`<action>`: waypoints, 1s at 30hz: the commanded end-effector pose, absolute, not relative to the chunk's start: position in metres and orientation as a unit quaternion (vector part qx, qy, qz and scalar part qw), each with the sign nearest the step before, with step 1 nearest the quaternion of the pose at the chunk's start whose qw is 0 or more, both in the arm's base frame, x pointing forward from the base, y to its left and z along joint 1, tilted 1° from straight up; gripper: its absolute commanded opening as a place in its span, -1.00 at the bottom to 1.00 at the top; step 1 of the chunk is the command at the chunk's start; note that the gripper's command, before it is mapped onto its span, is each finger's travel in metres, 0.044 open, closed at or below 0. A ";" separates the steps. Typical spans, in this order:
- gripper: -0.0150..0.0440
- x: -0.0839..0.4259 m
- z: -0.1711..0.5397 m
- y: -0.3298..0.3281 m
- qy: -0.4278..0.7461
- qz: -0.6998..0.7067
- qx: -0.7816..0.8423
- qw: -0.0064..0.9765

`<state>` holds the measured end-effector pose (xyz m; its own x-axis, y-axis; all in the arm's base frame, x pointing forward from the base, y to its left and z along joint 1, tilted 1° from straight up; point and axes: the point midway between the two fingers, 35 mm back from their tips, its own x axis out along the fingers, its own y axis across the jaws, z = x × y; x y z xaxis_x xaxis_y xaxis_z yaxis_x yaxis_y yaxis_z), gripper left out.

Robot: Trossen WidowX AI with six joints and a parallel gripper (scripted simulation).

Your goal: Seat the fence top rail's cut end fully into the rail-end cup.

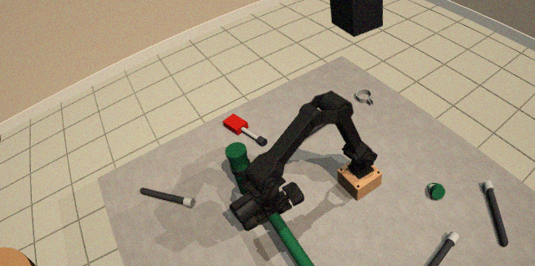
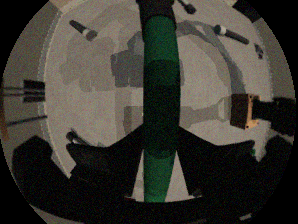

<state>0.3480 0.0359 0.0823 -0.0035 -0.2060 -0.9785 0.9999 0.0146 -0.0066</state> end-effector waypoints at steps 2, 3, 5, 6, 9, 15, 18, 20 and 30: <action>-0.49 0.349 0.086 0.031 0.446 -0.548 0.438 0.555; -0.49 0.349 0.086 0.031 0.446 -0.548 0.438 0.555; -0.49 0.349 0.086 0.031 0.446 -0.549 0.438 0.555; -0.49 0.349 0.086 0.030 0.446 -0.549 0.438 0.556; -0.49 0.349 0.086 0.030 0.446 -0.549 0.438 0.556; -0.49 0.348 0.084 0.034 0.451 -0.547 0.440 0.552; -0.49 0.348 0.084 0.034 0.451 -0.547 0.440 0.552; -0.49 0.348 0.084 0.034 0.451 -0.547 0.440 0.552; -0.49 0.348 0.084 0.028 0.450 -0.547 0.440 0.552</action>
